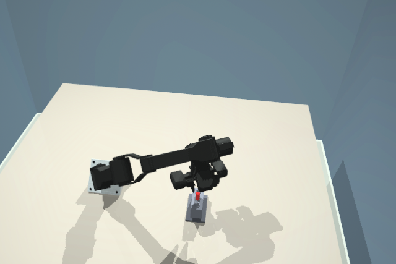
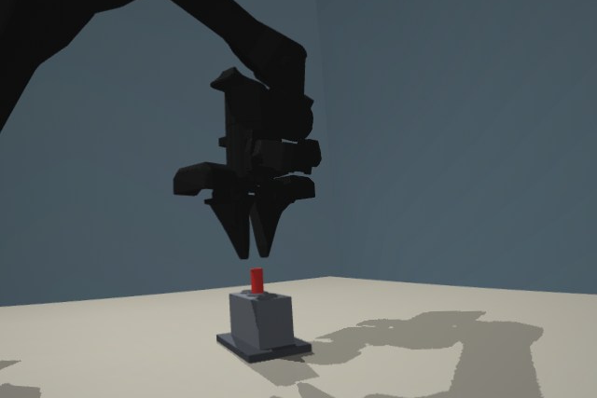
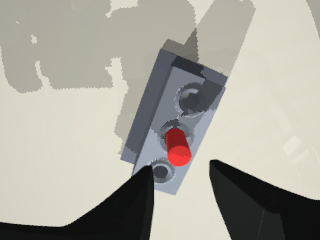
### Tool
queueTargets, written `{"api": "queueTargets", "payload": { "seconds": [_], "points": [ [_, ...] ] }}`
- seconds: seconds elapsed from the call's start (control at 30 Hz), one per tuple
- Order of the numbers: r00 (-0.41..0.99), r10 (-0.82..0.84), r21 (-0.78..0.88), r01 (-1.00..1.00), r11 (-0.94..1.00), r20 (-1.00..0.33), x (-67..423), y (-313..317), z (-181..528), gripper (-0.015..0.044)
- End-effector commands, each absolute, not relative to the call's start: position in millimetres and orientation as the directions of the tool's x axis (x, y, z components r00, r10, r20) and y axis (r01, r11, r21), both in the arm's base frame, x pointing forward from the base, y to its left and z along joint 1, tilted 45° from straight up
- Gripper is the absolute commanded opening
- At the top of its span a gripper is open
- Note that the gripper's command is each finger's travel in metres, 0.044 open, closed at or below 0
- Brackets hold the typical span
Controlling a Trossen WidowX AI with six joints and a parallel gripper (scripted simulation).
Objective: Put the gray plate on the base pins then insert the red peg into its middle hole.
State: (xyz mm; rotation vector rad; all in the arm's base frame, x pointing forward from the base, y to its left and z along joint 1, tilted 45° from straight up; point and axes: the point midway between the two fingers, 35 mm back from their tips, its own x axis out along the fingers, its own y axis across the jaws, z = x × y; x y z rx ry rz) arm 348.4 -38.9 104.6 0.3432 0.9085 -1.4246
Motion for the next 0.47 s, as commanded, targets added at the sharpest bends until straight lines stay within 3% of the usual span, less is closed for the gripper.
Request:
{"api": "queueTargets", "payload": {
  "seconds": [0.0,0.43],
  "points": [
    [-0.101,-0.696,-0.298,0.94,0.168,-0.711,348.6,-36.3,107.4,0.015],
    [-0.101,-0.696,-0.298,0.94,0.168,-0.711,347.3,-31.8,109.9,0.015]
  ]
}}
